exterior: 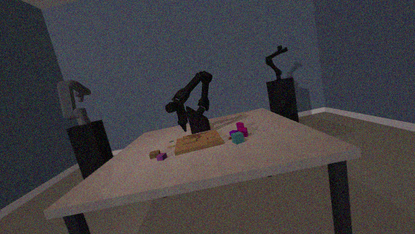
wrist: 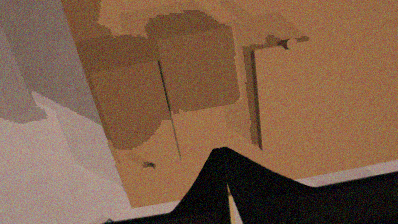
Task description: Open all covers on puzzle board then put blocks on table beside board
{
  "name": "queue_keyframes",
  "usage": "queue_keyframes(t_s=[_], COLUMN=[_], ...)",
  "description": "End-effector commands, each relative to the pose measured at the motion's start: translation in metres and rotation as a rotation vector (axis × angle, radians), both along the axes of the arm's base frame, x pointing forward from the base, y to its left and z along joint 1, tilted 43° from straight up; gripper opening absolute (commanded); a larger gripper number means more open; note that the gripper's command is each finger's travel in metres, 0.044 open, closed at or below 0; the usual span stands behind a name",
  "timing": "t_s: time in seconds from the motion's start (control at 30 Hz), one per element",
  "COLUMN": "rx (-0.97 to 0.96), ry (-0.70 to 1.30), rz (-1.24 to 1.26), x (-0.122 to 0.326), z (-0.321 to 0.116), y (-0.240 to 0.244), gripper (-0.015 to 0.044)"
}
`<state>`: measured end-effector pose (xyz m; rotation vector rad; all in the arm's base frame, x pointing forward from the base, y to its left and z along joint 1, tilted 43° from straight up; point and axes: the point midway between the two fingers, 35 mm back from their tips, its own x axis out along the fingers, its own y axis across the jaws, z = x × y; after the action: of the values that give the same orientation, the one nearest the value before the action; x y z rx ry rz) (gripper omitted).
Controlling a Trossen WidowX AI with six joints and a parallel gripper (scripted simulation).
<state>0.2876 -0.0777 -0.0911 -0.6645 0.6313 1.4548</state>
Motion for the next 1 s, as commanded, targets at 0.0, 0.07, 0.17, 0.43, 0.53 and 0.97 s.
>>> queue_keyframes(t_s=[0.0, 0.07, 0.17, 0.43, 0.53, 0.97], rx=[-0.004, -0.004, -0.004, -0.004, -0.004, -0.004], ry=[-0.002, -0.002, -0.002, -0.002, -0.002, -0.002], rz=[0.003, 0.003, 0.003, 0.003, 0.003, 0.003], x=[0.0, 0.0, 0.0, 0.001, 0.001, 0.001], z=[-0.001, -0.001, -0.001, -0.007, -0.009, -0.019], y=[-0.001, -0.001, 0.0, 0.005, 0.007, 0.015], gripper=[0.0, 0.0, 0.0, 0.0, 0.0, 0.0])
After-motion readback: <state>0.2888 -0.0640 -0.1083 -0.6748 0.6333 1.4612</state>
